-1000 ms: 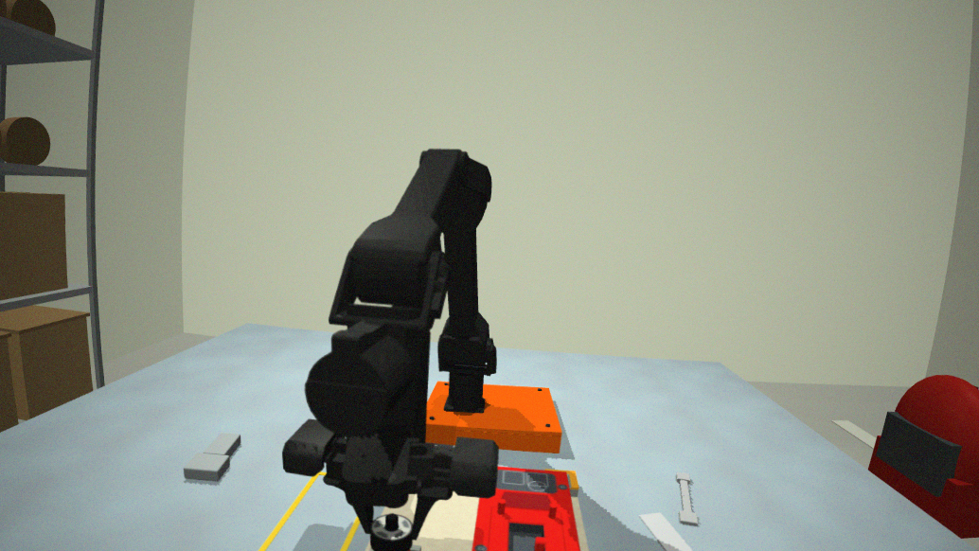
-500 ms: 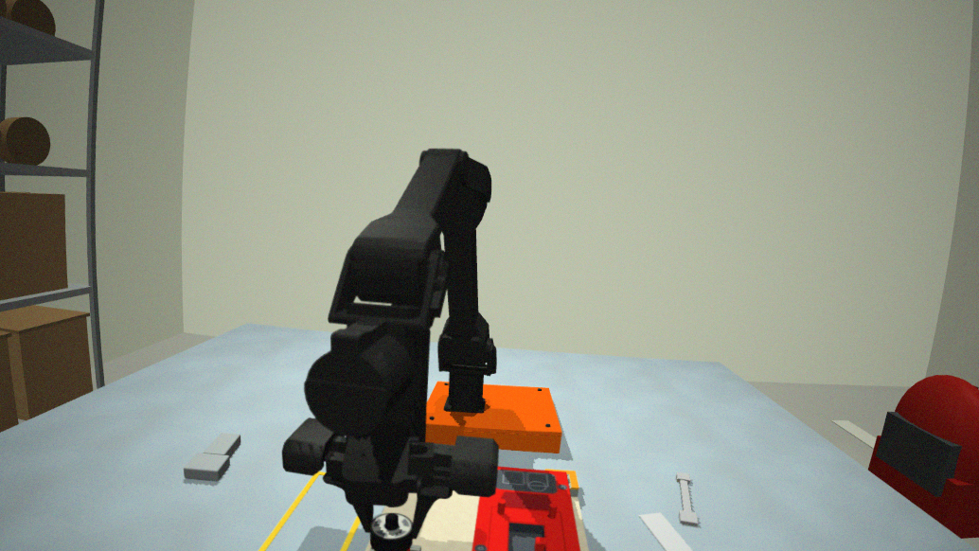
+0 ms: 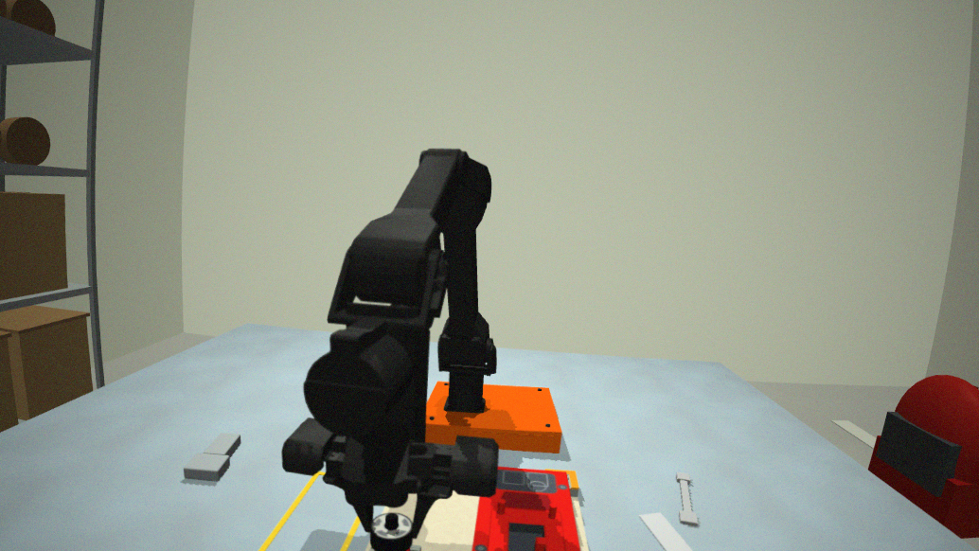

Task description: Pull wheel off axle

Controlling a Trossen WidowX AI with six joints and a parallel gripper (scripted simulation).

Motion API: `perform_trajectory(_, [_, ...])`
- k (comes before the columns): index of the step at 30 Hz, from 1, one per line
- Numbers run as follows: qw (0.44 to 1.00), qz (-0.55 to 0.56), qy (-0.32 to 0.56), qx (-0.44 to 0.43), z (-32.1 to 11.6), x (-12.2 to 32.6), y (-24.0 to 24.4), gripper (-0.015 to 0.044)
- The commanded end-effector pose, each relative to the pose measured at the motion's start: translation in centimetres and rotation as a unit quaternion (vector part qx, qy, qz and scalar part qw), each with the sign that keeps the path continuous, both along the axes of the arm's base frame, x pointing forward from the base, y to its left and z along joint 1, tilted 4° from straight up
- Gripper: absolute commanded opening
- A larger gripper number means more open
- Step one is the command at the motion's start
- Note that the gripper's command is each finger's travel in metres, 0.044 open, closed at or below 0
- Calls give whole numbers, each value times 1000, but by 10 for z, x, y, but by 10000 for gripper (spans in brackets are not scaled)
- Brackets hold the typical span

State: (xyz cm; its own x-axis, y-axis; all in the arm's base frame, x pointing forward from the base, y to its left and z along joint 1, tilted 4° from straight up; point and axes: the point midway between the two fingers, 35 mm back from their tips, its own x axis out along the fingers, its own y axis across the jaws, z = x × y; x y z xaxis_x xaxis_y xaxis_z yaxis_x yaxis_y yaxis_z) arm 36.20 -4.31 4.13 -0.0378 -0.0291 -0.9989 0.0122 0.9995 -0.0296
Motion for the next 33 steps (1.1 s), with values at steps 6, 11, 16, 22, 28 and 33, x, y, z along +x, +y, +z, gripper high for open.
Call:
perform_trajectory(6, [1000, 0, -2, 1, 9, 0, 0, 0])
perform_trajectory(11, [1000, 1, -2, 1, 11, 0, 0, 0])
perform_trajectory(16, [1000, 1, -3, 1, 12, 0, 1, 0])
perform_trajectory(22, [1000, 1, -3, 1, 14, 0, 1, 0])
perform_trajectory(28, [1000, 1, -3, 1, 16, 0, 1, 0])
perform_trajectory(33, [1000, 1, -3, 1, 18, 0, 1, 0])
